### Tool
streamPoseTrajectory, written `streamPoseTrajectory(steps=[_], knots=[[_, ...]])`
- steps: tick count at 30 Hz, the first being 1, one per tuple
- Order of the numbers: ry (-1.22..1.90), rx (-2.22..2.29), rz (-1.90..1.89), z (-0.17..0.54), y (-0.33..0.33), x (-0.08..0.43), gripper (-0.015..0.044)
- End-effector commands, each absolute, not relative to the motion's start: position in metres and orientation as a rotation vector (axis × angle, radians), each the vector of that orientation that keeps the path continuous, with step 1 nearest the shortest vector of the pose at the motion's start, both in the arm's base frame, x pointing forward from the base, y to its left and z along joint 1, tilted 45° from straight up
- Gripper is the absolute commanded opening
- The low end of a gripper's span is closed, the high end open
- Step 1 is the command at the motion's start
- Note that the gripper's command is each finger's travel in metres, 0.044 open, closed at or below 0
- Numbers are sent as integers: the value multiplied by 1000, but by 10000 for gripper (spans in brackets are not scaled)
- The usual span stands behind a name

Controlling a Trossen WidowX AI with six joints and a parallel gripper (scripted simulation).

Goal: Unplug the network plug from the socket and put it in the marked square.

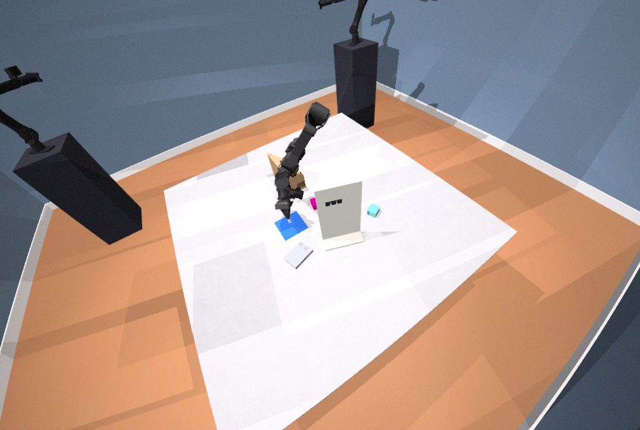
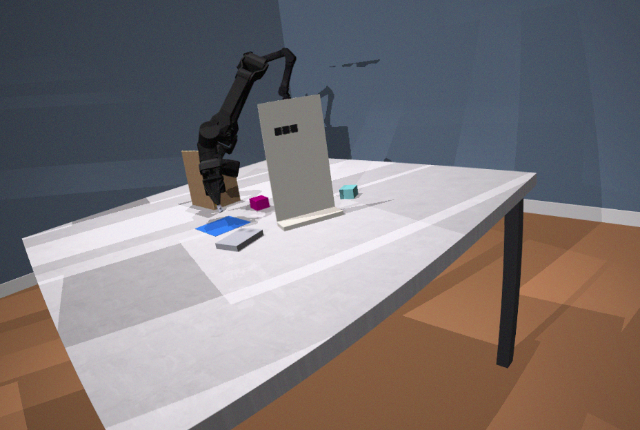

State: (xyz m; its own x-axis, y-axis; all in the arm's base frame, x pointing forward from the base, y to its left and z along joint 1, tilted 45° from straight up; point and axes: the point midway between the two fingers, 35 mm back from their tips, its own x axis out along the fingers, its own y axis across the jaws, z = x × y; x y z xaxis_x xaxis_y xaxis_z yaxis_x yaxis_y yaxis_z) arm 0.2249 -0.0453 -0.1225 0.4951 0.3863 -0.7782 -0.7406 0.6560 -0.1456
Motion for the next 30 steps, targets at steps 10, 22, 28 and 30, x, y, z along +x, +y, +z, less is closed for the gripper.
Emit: streamPoseTrajectory(steps=[10,22,28,30], knots=[[795,-502,722,-133,-36,223,0],[794,-501,722,-140,-28,222,0],[793,-500,721,-143,-24,221,0],[793,-500,721,-144,-23,221,0]])
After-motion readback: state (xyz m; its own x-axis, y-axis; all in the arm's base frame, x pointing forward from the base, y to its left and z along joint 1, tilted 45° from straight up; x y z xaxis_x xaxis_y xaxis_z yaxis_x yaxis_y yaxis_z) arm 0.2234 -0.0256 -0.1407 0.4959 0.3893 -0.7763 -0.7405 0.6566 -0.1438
